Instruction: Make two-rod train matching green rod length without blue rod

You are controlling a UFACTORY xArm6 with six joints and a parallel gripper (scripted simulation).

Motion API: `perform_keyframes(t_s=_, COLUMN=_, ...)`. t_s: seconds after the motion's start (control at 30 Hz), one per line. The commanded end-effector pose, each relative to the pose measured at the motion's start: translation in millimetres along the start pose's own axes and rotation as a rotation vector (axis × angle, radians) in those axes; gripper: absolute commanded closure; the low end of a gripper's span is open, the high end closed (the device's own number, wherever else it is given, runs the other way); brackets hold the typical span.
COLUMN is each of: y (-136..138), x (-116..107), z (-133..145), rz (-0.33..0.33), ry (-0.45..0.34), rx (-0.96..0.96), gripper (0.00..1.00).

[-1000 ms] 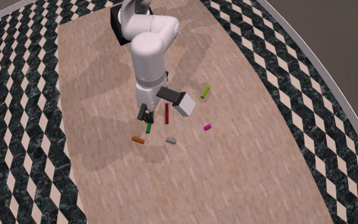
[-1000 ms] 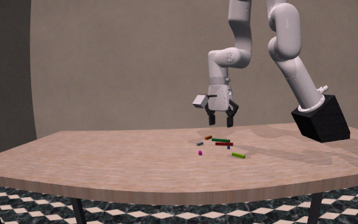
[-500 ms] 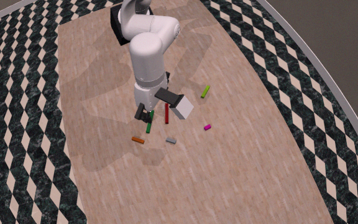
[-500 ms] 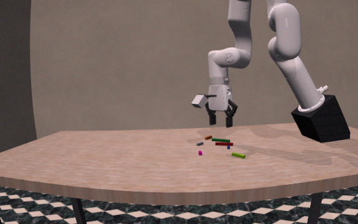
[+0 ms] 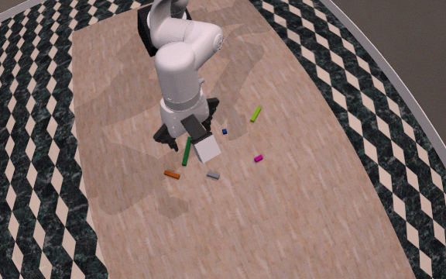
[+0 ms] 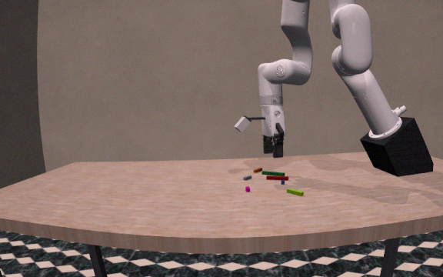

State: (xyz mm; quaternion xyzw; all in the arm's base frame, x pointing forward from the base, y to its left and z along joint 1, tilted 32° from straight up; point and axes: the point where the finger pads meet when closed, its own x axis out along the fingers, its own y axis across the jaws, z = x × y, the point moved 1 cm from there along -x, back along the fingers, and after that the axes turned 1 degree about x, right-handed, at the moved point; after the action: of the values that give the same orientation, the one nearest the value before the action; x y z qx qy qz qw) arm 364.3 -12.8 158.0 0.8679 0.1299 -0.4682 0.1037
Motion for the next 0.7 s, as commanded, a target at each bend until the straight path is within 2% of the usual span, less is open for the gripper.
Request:
perform_keyframes(t_s=0.0, y=3, x=0, z=0, rz=0.015, ry=-0.012, rx=0.166, gripper=0.0)
perform_keyframes(t_s=0.27, y=7, x=0, z=1, rz=0.016, ry=-0.01, rx=0.414, gripper=0.0)
perform_keyframes(t_s=0.33, y=7, x=0, z=1, rz=0.016, ry=-0.01, rx=0.414, gripper=0.0)
perform_keyframes(t_s=0.37, y=9, x=0, z=1, rz=0.017, ry=-0.01, rx=0.504, gripper=0.0)
perform_keyframes(t_s=0.67, y=13, x=0, z=2, rz=0.018, ry=-0.008, rx=0.758, gripper=0.0)
